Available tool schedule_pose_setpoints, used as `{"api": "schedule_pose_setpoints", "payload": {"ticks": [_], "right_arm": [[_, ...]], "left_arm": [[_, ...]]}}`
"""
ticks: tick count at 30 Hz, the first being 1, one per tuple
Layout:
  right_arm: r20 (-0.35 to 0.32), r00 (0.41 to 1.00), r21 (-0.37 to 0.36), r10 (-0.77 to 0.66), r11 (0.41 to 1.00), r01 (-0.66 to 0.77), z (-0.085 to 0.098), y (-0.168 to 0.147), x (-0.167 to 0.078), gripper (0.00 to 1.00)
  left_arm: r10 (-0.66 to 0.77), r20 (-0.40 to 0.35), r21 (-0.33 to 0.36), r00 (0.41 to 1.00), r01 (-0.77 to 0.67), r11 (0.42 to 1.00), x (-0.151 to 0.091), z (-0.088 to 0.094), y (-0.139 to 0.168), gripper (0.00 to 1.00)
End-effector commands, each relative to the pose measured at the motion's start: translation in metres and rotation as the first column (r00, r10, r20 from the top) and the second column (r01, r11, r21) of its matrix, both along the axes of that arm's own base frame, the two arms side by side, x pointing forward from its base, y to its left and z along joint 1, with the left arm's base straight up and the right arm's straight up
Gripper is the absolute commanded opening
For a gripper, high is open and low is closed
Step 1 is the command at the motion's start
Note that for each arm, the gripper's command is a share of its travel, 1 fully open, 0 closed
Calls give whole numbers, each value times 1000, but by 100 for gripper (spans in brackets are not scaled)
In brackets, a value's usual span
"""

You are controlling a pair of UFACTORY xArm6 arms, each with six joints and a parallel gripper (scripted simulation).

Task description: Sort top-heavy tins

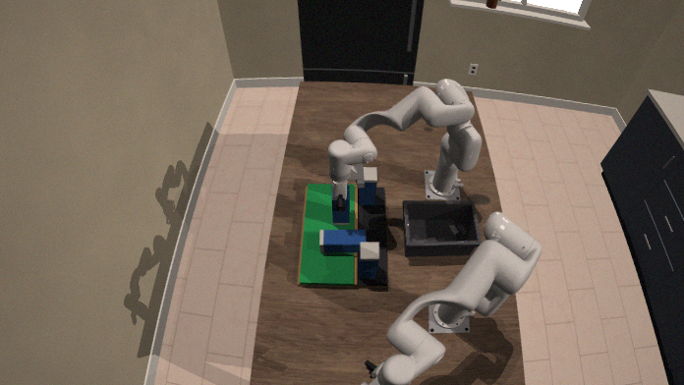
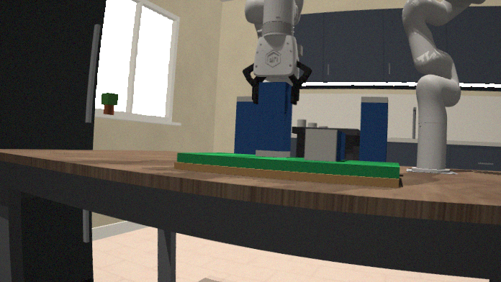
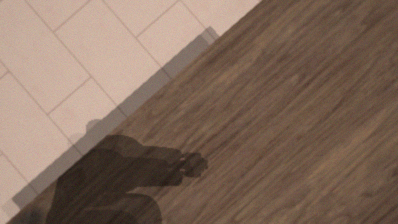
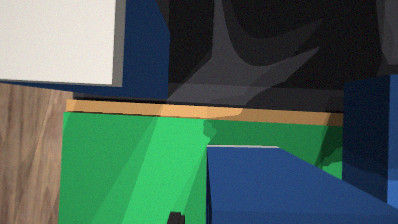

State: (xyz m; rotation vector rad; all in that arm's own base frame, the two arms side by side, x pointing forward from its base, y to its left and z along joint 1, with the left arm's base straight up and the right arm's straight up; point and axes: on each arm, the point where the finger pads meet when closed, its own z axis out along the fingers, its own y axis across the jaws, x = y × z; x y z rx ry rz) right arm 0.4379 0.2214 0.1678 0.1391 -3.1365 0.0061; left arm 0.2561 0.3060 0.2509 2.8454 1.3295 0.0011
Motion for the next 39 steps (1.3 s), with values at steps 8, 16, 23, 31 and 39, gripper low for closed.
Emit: {"api": "schedule_pose_setpoints", "payload": {"ticks": [8,16,23,31,39], "right_arm": [[5,1000,2,1,1000,-1,2,1,1,100],[5,1000,2,1,1000,-1,2,1,1,0],[5,1000,2,1,1000,-1,2,1,1,0],[5,1000,2,1,1000,-1,2,1,1,0],[5,1000,2,1,1000,-1,2,1,1,0]], "left_arm": [[0,3,3,1000,0,1000,1,2,1,100],[0,3,3,1000,0,1000,1,2,1,100],[0,3,3,1000,0,1000,1,2,1,100],[0,3,3,1000,0,1000,1,2,1,100],[0,3,3,1000,0,1000,1,2,1,100]]}}
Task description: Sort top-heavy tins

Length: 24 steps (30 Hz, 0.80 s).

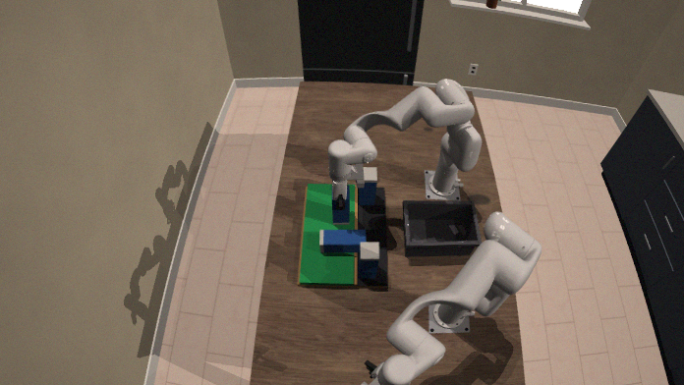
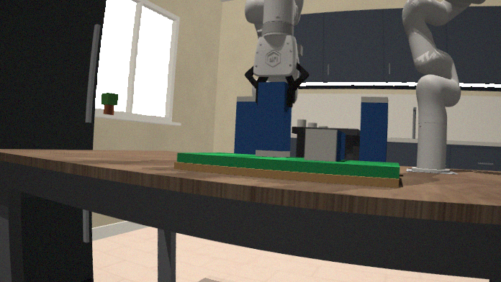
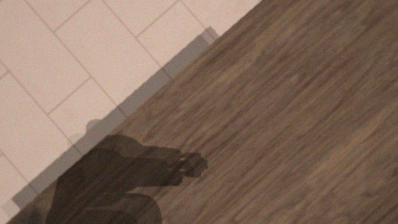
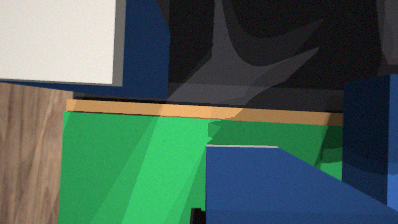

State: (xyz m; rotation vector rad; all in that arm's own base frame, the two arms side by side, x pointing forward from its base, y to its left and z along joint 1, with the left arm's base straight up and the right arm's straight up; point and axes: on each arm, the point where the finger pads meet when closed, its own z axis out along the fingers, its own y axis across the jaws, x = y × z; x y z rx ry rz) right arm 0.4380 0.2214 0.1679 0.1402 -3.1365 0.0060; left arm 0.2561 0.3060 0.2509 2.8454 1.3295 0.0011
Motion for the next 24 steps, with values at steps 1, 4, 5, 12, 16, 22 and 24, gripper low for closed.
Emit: {"api": "schedule_pose_setpoints", "payload": {"ticks": [1,4,5,12,16,22,24], "right_arm": [[5,1000,2,0,1000,0,2,1,1,0],[5,1000,2,0,1000,0,2,1,1,0],[5,1000,2,0,1000,0,2,1,1,0],[5,1000,2,0,1000,0,10,1,1,0],[5,1000,2,0,1000,0,20,1,1,0],[5,1000,2,0,1000,0,36,1,1,0],[5,1000,2,0,1000,0,39,1,1,0]], "left_arm": [[0,3,3,1000,0,1000,1,2,1,100],[0,3,3,1000,0,1000,1,2,1,100],[0,3,3,1000,0,1000,1,2,1,100],[0,3,3,1000,0,1000,1,2,1,100],[0,3,3,1000,0,1000,1,2,1,100],[0,3,3,1000,0,1000,1,2,1,100],[0,3,3,1000,0,1000,1,2,1,100]]}}
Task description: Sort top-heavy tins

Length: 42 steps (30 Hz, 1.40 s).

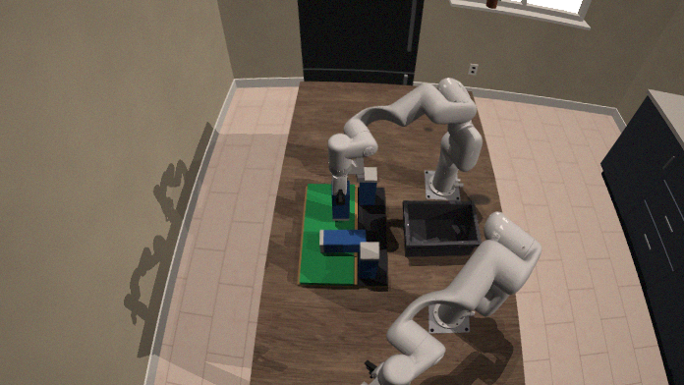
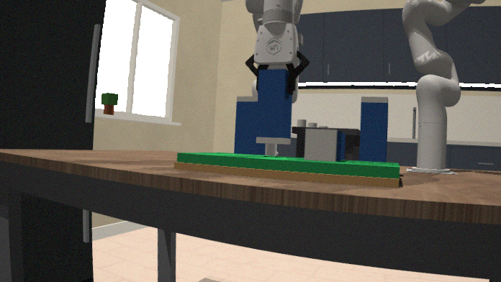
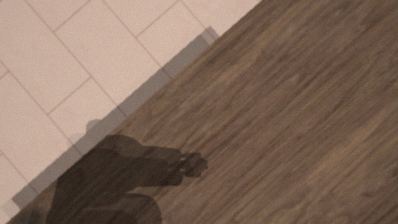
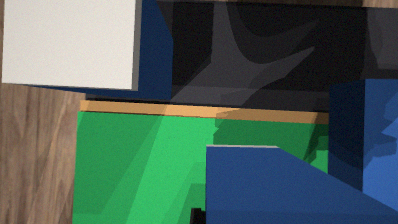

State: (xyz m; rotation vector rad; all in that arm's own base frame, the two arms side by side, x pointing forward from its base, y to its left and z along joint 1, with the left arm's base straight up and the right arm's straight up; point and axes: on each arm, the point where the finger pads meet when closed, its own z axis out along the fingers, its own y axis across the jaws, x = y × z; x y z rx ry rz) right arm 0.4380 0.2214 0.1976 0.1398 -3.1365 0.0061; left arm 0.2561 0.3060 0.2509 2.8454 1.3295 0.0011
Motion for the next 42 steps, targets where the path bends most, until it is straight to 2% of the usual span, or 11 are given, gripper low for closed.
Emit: {"api": "schedule_pose_setpoints", "payload": {"ticks": [1,42], "right_arm": [[5,1000,3,0,1000,0,9,1,1,0],[5,1000,3,-2,1000,2,107,1,1,0]], "left_arm": [[0,3,3,1000,0,1000,1,2,1,100],[0,3,3,1000,0,1000,1,2,1,100]]}}
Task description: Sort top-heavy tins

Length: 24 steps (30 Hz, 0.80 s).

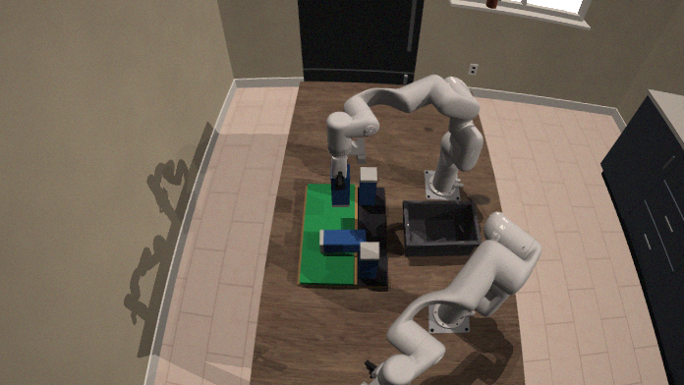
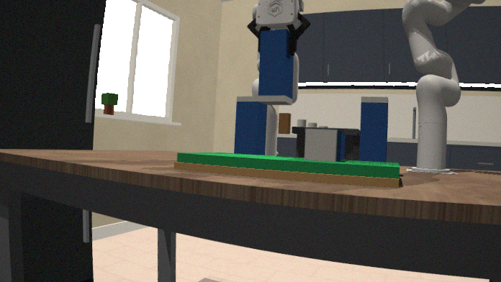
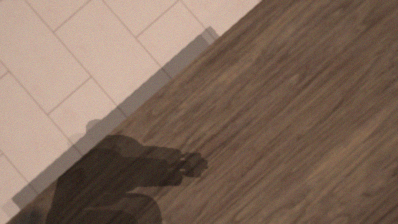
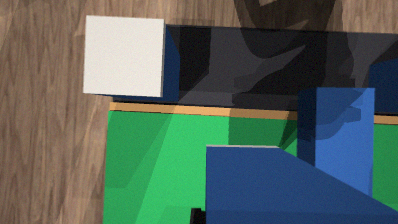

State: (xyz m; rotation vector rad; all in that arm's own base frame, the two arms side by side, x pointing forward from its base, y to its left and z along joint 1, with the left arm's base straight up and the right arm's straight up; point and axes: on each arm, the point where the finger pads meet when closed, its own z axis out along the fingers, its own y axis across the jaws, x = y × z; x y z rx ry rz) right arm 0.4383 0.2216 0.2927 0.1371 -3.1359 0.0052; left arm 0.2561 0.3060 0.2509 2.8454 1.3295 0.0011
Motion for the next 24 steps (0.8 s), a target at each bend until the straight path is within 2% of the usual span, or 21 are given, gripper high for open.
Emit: {"api": "schedule_pose_setpoints", "payload": {"ticks": [1,24], "right_arm": [[6,1000,3,0,1000,0,15,1,1,0],[7,1000,3,1,1000,-1,67,0,1,0]], "left_arm": [[0,3,3,1000,0,1000,1,2,1,100],[0,3,3,1000,0,1000,1,2,1,100]]}}
